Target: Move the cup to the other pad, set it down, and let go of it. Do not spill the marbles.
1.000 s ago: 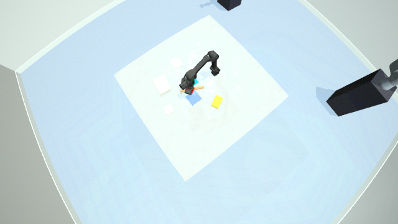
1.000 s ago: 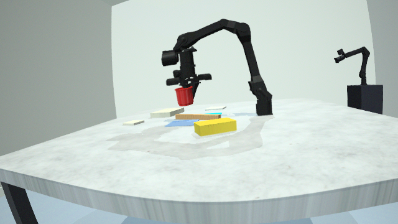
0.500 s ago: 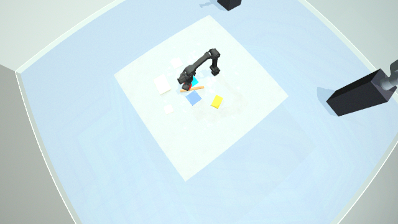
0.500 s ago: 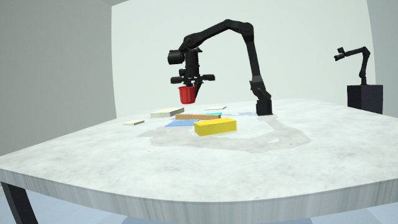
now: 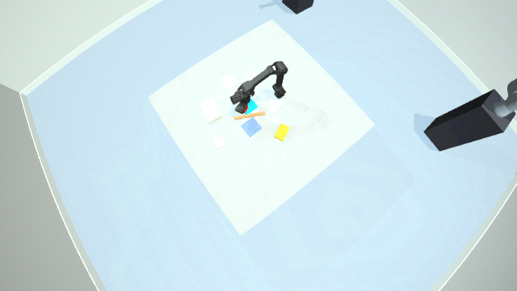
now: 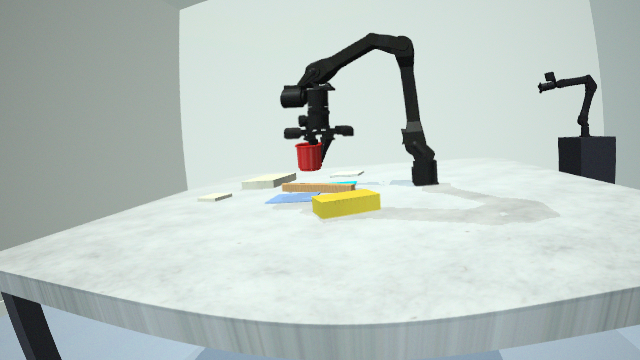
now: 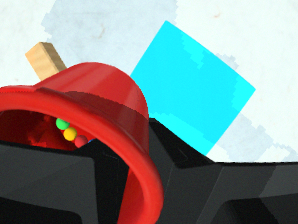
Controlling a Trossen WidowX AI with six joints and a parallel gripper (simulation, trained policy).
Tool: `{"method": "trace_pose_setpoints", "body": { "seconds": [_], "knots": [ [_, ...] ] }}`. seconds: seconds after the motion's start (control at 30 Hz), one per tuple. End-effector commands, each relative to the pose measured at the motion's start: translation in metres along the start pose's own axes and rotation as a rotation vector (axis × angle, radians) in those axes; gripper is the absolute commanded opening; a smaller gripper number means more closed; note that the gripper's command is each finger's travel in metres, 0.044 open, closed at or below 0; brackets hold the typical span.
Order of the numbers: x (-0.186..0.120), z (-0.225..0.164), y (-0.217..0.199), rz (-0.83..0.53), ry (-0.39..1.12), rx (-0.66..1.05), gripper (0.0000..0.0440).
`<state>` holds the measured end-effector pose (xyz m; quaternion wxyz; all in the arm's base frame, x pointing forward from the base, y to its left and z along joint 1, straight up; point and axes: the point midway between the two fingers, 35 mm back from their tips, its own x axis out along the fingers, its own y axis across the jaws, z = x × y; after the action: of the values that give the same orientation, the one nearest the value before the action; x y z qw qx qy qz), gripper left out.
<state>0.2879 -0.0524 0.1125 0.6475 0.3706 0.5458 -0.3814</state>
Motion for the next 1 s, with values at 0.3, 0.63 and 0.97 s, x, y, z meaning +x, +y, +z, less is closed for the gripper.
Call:
{"method": "trace_pose_setpoints", "body": {
  "seconds": [0.3,0.63,0.97],
  "knots": [
    [0.023,0.001,-0.025,-0.008,-0.012,0.045,0.0003],
    [0.042,-0.007,-0.047,-0.030,-0.010,0.081,0.0016],
    [0.038,0.001,-0.047,0.053,-0.052,0.122,0.0158]
  ]
}}
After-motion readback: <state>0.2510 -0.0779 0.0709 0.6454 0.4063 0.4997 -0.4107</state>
